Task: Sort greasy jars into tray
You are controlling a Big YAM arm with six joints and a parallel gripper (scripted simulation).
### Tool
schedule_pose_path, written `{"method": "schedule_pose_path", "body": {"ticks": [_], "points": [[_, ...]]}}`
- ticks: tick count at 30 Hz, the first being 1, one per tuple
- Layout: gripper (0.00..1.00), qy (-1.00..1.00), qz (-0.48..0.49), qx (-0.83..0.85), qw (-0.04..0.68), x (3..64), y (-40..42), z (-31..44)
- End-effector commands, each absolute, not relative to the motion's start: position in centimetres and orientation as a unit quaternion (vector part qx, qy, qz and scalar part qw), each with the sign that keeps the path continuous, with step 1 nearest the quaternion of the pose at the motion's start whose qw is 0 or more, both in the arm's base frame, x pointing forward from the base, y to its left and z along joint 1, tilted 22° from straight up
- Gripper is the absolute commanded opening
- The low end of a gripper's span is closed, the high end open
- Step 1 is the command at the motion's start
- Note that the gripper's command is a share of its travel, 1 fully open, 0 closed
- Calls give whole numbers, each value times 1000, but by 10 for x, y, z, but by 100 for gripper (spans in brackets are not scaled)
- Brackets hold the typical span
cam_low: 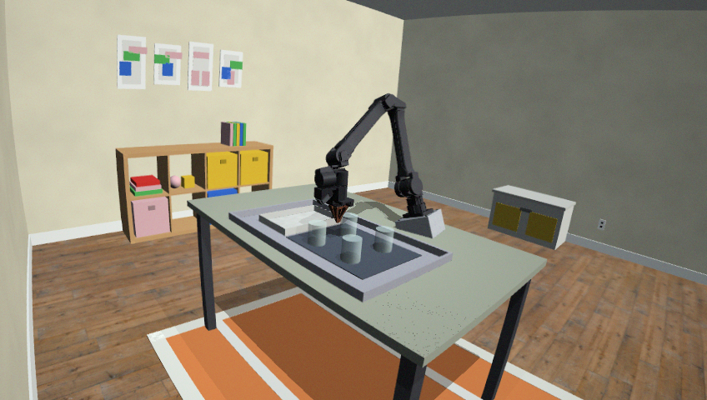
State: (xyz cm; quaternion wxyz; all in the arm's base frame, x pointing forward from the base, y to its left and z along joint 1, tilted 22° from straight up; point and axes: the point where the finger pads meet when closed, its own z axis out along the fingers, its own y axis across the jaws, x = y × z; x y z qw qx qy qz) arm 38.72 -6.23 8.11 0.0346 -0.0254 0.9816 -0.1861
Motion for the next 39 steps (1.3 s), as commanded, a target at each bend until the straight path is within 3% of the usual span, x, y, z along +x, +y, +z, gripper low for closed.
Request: {"method": "schedule_pose_path", "body": {"ticks": [1,39], "points": [[0,981,-185,-27,48,392,-64,87],[0,981,-185,-27,48,387,-64,87]]}}
